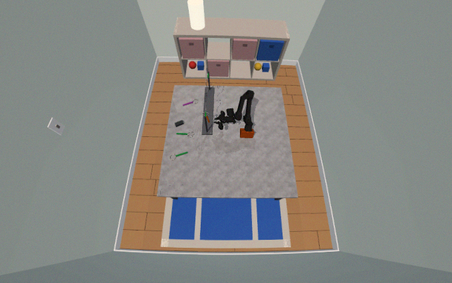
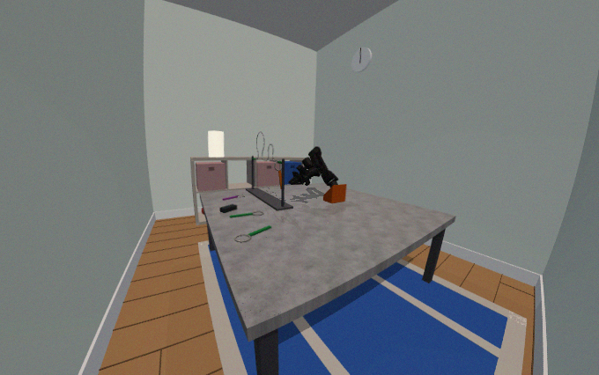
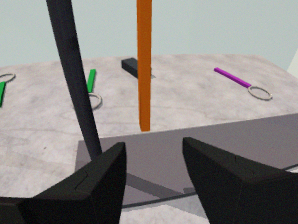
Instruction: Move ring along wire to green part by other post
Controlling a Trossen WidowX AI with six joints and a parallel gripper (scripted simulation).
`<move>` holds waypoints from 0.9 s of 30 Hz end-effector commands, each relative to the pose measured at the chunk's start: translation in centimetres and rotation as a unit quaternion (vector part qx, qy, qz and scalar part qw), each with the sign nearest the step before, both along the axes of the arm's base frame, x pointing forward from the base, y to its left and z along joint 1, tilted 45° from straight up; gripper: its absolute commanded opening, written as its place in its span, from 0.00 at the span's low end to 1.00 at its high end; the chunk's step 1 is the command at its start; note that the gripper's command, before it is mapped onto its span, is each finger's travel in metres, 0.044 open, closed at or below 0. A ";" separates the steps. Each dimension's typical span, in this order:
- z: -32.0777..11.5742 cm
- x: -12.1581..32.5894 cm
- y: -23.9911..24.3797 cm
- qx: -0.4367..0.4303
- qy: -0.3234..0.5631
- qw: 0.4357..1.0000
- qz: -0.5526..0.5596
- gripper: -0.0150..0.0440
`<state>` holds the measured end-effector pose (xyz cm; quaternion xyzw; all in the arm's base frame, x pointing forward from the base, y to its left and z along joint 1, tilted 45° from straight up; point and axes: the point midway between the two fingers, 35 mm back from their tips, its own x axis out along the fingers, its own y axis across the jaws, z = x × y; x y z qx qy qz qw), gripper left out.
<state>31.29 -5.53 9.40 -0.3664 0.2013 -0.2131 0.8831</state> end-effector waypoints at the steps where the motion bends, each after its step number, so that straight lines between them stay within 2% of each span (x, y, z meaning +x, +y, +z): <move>1: 0.0 -0.1 0.0 0.001 0.000 1.000 -0.002 0.53; 12: 1.0 -4.2 2.6 0.000 0.001 1.000 0.000 1.00; 27: 1.0 -4.2 2.6 0.000 0.001 1.000 0.000 1.00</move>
